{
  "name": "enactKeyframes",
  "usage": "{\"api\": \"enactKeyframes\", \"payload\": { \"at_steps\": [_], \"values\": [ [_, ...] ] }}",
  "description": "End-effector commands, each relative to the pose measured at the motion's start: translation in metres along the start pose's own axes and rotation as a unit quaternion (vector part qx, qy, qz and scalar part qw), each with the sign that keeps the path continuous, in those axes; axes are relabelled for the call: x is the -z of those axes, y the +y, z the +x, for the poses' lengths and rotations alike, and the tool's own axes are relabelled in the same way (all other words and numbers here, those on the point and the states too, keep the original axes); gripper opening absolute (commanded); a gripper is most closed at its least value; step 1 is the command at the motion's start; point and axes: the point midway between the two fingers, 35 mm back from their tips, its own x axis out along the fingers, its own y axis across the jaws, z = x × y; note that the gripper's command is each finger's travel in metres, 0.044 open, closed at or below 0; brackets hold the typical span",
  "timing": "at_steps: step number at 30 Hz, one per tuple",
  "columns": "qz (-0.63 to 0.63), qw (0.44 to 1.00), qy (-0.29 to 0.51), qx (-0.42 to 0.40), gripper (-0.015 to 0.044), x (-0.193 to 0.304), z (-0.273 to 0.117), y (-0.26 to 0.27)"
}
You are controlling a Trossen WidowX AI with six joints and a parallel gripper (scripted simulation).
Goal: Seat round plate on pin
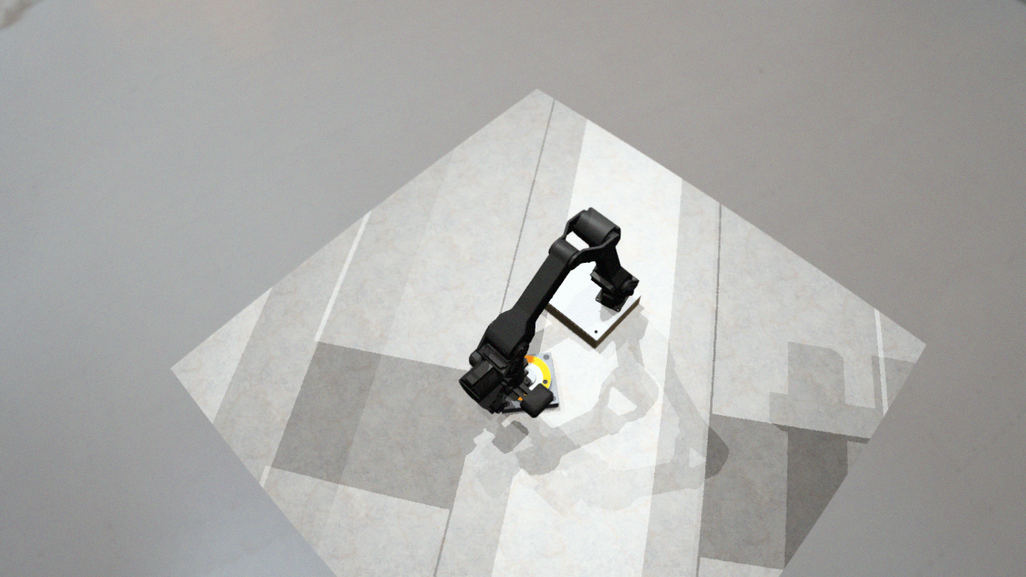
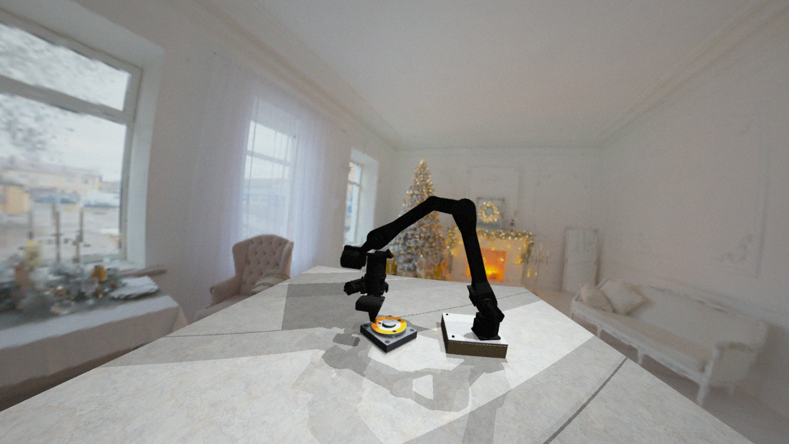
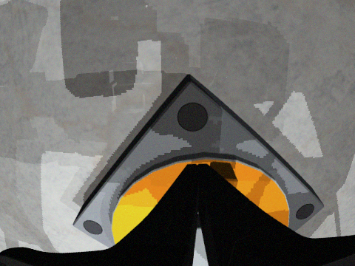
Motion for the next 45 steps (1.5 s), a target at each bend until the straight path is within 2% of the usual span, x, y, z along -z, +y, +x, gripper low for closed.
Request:
{"api": "enactKeyframes", "payload": {
  "at_steps": [1,45],
  "values": [
    [0.005,1.000,-0.002,0.009,0.0000,-0.0009,0.0004,-0.0081],
    [0.005,1.000,-0.002,0.010,0.0000,0.0021,0.0003,-0.0161]
  ]
}}
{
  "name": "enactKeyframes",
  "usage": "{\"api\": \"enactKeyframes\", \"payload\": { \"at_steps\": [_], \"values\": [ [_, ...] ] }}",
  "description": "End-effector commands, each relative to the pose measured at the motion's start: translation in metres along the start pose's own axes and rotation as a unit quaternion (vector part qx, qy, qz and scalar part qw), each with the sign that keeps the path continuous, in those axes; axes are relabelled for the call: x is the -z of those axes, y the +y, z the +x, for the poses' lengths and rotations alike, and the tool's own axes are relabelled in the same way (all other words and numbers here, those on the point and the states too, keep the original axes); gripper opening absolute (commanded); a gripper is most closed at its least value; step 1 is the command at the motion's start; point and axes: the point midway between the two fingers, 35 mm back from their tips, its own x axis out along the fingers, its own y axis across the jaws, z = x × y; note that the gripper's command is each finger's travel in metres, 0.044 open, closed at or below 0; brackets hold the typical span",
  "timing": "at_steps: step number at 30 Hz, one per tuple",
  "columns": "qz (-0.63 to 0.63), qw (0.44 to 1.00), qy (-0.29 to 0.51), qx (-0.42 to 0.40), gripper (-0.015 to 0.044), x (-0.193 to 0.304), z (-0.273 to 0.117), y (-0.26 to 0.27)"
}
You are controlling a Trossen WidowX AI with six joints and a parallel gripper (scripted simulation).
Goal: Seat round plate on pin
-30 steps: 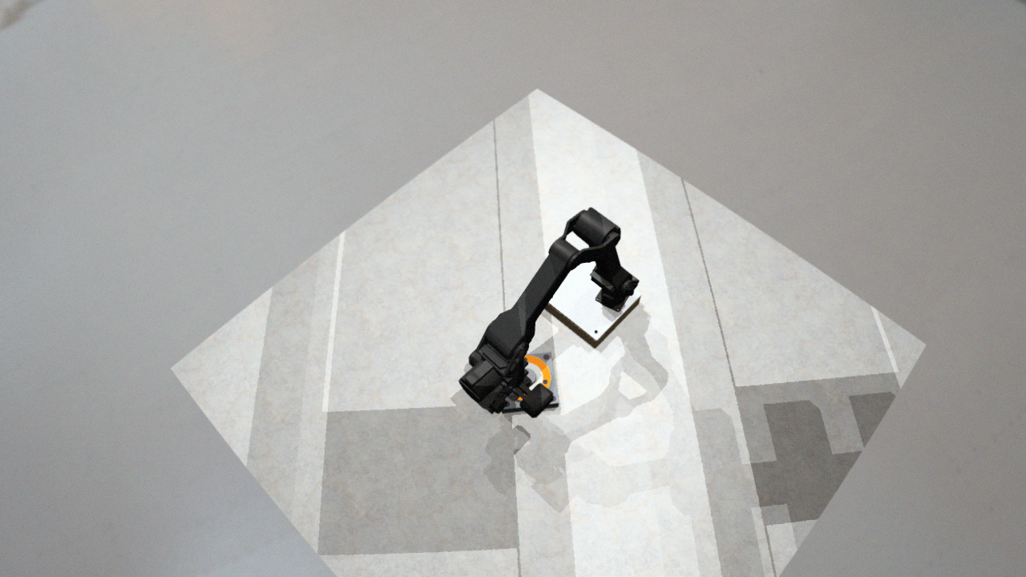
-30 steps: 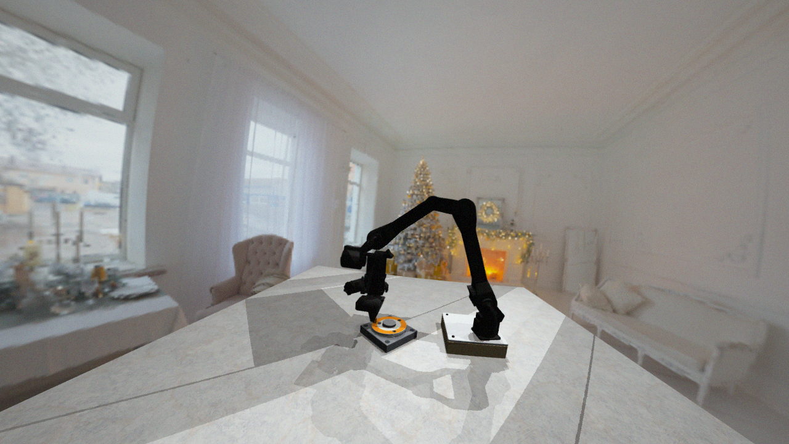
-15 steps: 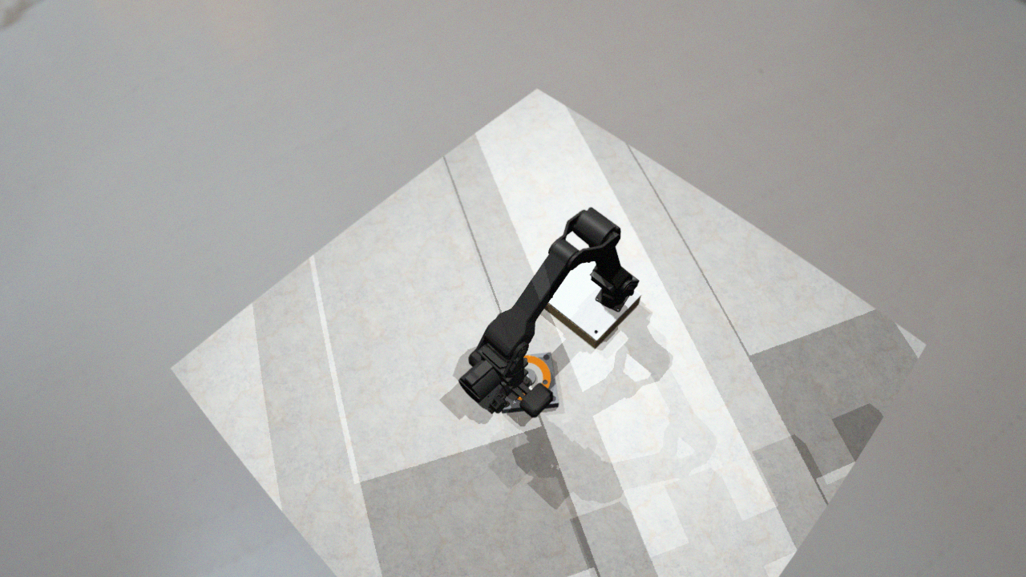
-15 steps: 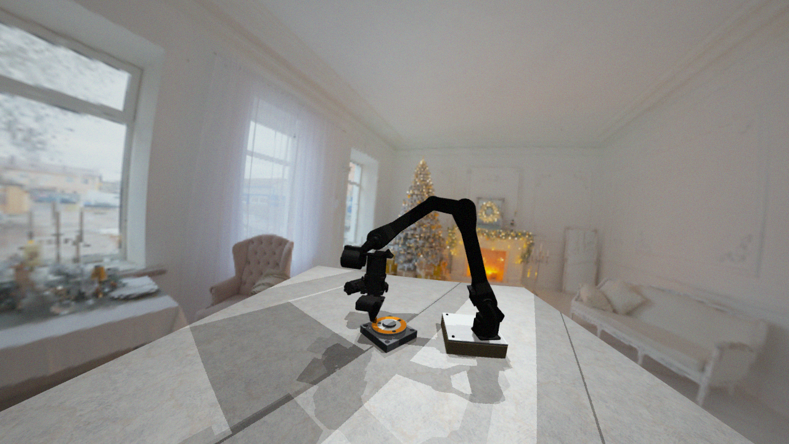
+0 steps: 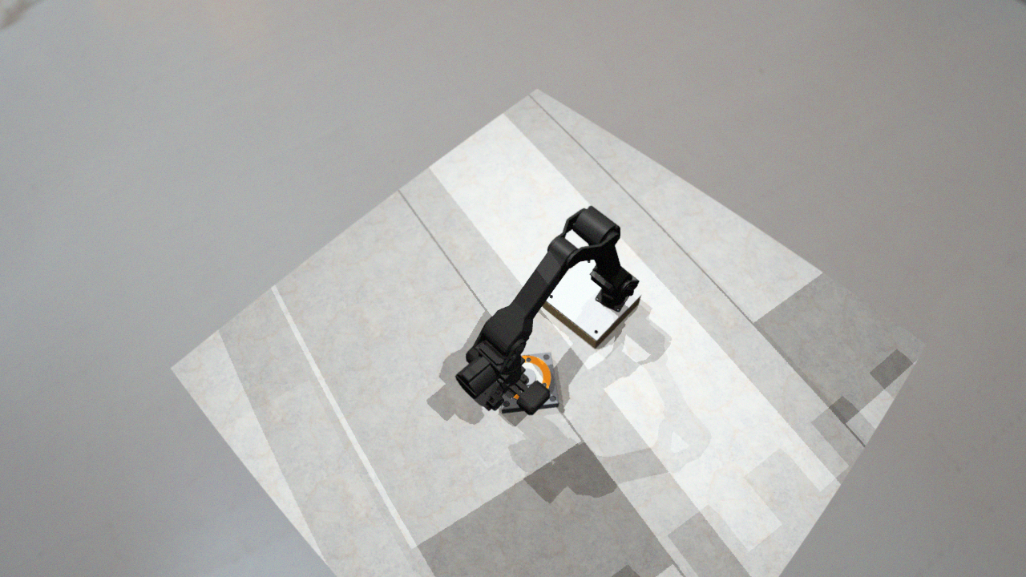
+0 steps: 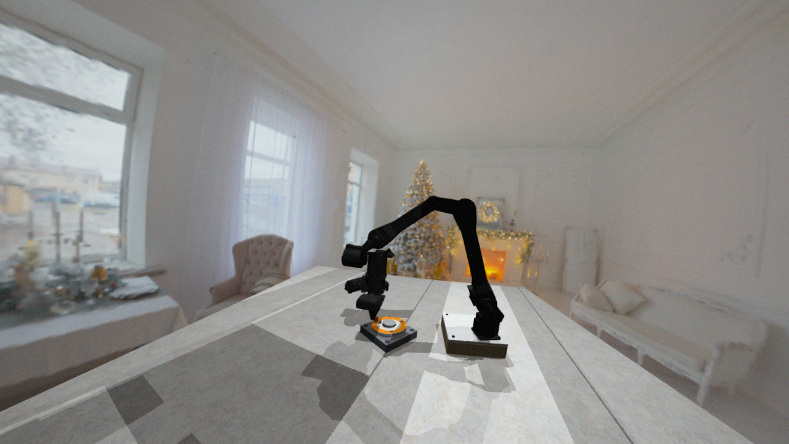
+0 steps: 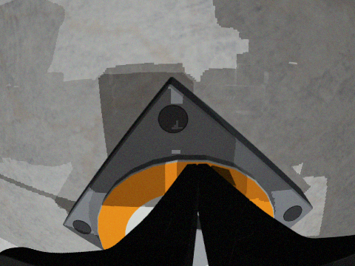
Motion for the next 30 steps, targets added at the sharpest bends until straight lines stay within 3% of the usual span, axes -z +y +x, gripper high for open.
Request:
{"api": "enactKeyframes", "payload": {
  "at_steps": [1,30],
  "values": [
    [0.004,1.000,0.003,0.007,0.0000,0.003,0.002,-0.008],
    [0.004,1.000,0.004,0.007,0.0000,0.011,0.001,-0.023]
  ]
}}
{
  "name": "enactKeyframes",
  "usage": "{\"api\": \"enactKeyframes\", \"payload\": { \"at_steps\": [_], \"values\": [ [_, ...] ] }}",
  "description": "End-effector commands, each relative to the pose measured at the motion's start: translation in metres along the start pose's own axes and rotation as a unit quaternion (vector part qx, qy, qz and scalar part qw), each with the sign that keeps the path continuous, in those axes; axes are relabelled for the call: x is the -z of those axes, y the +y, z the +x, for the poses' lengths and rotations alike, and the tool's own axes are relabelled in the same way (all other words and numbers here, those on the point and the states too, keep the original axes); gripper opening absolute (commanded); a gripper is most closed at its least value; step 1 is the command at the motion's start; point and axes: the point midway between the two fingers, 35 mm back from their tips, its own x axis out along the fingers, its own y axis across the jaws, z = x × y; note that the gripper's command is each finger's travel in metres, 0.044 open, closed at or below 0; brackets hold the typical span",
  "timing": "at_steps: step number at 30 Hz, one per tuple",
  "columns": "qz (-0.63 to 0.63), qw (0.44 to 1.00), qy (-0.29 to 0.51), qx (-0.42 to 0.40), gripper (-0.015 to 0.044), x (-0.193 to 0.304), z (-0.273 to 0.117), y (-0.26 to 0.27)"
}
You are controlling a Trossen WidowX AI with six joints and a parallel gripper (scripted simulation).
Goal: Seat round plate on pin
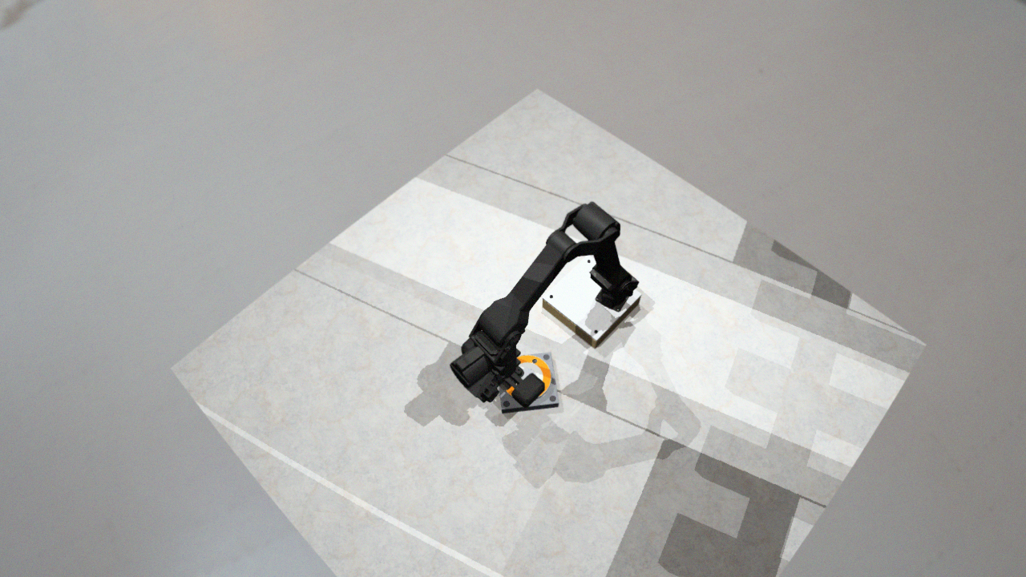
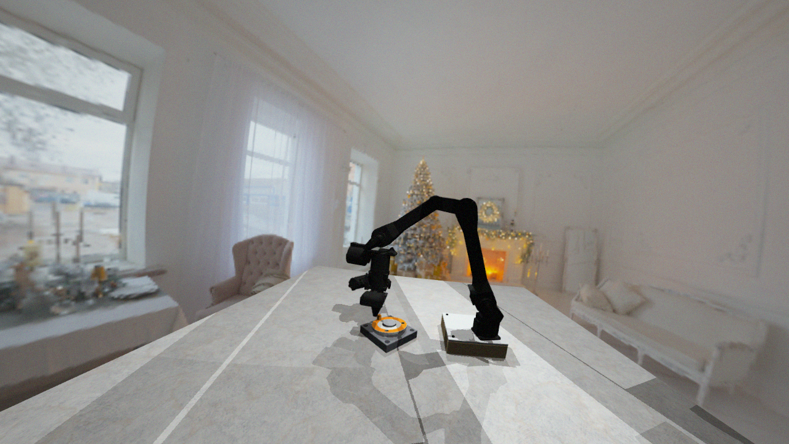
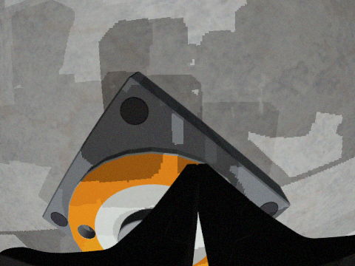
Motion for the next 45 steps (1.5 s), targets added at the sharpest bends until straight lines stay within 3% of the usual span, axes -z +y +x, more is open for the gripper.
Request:
{"api": "enactKeyframes", "payload": {
  "at_steps": [1,45],
  "values": [
    [0.002,1.000,0.009,0.004,0.0000,0.0065,0.0034,-0.0055],
    [0.002,1.000,0.009,0.004,0.0000,0.0119,0.0033,-0.0123]
  ]
}}
